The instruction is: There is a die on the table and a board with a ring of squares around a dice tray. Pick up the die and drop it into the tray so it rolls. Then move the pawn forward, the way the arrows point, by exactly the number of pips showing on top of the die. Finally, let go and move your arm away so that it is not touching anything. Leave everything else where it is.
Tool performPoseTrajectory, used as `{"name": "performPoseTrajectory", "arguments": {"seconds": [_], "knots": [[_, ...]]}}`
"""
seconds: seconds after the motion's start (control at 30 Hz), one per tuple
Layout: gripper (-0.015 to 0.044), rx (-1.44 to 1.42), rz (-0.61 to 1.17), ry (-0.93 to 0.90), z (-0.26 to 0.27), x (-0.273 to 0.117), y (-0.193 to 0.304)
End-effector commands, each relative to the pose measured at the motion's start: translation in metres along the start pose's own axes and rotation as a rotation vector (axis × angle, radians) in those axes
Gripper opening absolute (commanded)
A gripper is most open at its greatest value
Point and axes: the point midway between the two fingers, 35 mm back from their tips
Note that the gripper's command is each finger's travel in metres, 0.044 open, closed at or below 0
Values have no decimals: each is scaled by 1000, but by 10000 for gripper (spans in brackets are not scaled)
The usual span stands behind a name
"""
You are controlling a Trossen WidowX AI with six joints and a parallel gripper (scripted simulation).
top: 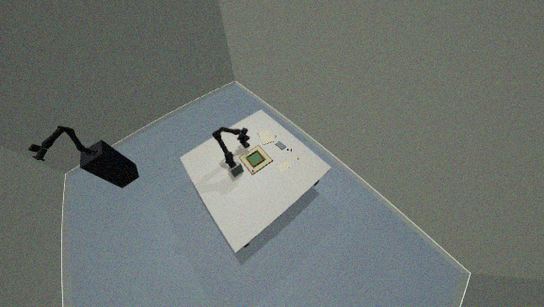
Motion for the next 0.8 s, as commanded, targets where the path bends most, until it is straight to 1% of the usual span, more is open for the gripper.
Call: {"name": "performPoseTrajectory", "arguments": {"seconds": [0.0,0.33,0.4,0.57,0.77], "knots": [[0,-7,-6,-2,0,-26,-6],[0,-5,-6,-7,-3,-92,-4],[0,-4,-6,-10,-3,-100,-2],[0,5,-7,-7,-5,-101,-3],[0,93,-14,16,-23,-97,-12]]}}
Point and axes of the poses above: the point midway between the two fingers, 35 mm back from their tips, its own x axis out along the fingers, its own z axis across the jaws, y = z × x, and after that the axes turned 8 degrees about x, right-handed
